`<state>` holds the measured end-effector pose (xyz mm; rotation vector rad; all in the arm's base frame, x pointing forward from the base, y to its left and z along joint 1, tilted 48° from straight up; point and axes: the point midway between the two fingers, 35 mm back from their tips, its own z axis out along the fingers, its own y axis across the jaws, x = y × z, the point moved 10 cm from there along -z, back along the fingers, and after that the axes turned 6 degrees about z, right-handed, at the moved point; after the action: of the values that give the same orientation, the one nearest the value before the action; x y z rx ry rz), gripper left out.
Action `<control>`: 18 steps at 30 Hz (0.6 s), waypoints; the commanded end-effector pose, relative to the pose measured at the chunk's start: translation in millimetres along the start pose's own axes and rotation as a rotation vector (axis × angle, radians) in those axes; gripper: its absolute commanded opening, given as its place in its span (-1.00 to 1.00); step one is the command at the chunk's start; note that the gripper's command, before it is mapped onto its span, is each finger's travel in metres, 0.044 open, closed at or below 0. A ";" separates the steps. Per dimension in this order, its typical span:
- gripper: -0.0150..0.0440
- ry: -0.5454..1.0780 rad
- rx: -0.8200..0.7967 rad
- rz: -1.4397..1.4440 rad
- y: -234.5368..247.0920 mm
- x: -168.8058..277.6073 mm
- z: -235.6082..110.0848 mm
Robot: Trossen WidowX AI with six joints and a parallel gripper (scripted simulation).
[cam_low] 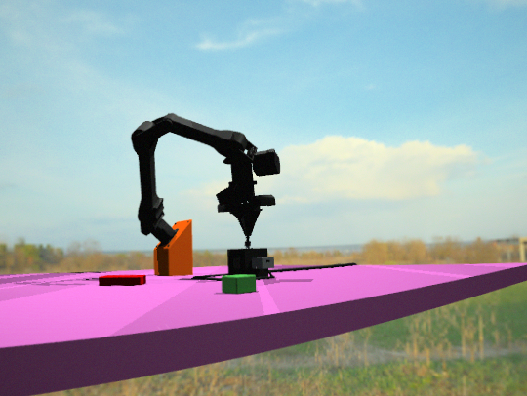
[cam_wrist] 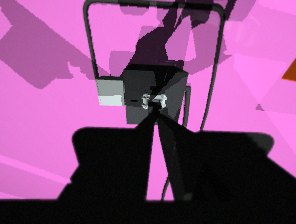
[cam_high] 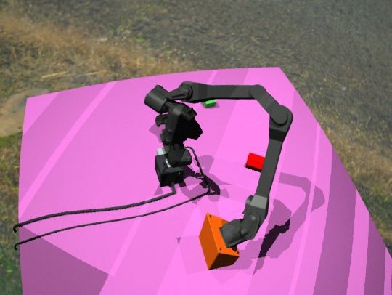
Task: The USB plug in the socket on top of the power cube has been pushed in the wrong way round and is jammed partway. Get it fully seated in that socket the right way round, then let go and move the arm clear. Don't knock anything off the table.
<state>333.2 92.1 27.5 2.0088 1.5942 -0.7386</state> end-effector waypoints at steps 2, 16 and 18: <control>-0.49 -0.003 -0.003 -0.003 -0.2 -0.1 1.0; -0.49 -0.003 -0.003 -0.003 -0.2 -0.2 2.6; -0.49 -0.003 -0.003 -0.003 -0.2 -0.3 2.9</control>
<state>333.0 90.5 26.3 2.0083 1.5937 -0.7377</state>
